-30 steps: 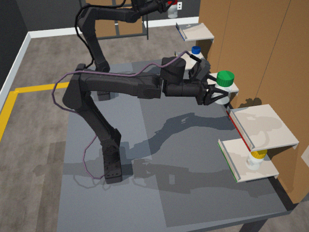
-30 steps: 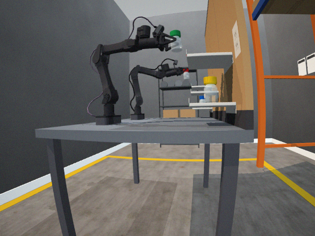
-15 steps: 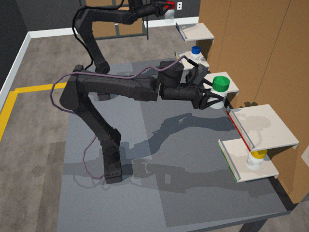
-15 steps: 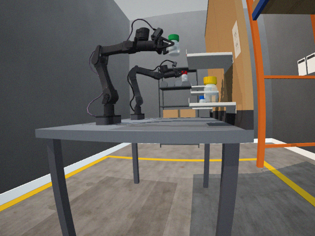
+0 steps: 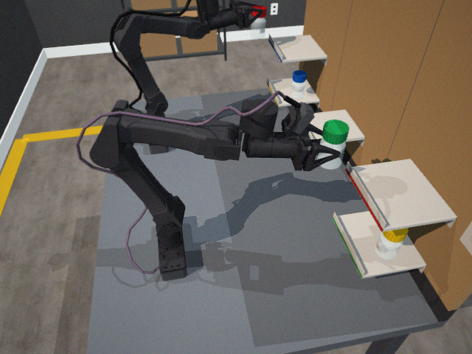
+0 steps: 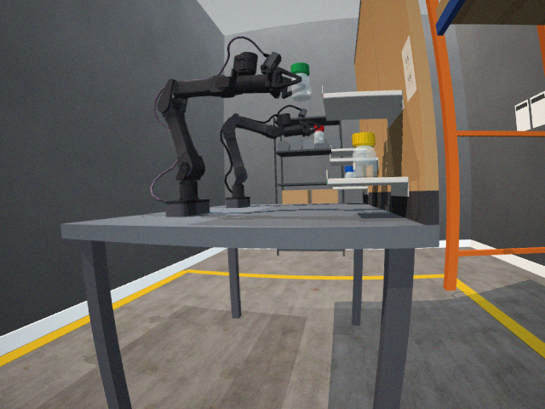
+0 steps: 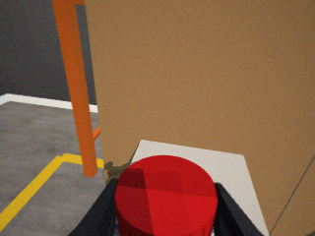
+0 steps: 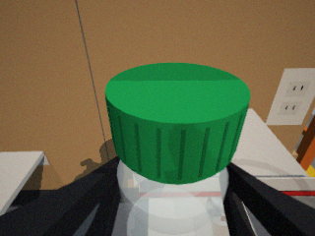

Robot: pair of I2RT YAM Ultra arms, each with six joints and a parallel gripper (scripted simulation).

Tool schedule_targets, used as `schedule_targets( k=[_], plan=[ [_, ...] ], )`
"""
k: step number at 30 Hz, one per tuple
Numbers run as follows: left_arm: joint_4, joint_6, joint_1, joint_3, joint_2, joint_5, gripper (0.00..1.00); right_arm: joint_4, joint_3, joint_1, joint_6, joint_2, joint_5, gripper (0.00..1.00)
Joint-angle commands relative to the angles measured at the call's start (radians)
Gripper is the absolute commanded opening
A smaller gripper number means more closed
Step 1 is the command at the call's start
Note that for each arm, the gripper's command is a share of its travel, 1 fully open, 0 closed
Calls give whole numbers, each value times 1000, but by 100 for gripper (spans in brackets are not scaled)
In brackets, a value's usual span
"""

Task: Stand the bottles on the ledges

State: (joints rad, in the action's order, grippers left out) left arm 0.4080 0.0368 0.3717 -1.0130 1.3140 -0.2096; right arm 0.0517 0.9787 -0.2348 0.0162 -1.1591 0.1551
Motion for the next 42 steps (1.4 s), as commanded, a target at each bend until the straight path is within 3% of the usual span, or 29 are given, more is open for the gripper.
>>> schedule_targets(
  k=[1,3,5,10,14,20,22,26,34,39,42],
  plan=[
    [93,2,-86,-39,9,135,49,196,-79,-12,9,24,15,52],
    [120,0,-172,-53,35,228,49,278,-151,-13,9,7,17,52],
    [120,0,-172,-53,35,228,49,278,-151,-13,9,7,17,52],
    [192,-35,-440,-116,167,500,49,503,-340,-18,10,-48,20,52],
    [236,-60,-631,-153,260,662,49,639,-426,-21,9,-109,22,52],
    [292,-90,-910,-203,404,909,49,832,-529,-24,10,-237,25,52],
    [292,-90,-910,-203,404,909,49,832,-529,-24,10,-237,25,52],
    [329,-114,-1052,-243,495,1044,49,953,-569,-26,8,-331,27,52],
    [377,-150,-1178,-279,579,1138,49,1011,-578,-28,20,-438,29,52],
    [391,-151,-1180,-280,586,1119,49,1018,-576,-28,11,-436,20,52],
    [418,-157,-1170,-253,559,1038,49,1020,-562,-21,10,-450,17,52]
  ],
)
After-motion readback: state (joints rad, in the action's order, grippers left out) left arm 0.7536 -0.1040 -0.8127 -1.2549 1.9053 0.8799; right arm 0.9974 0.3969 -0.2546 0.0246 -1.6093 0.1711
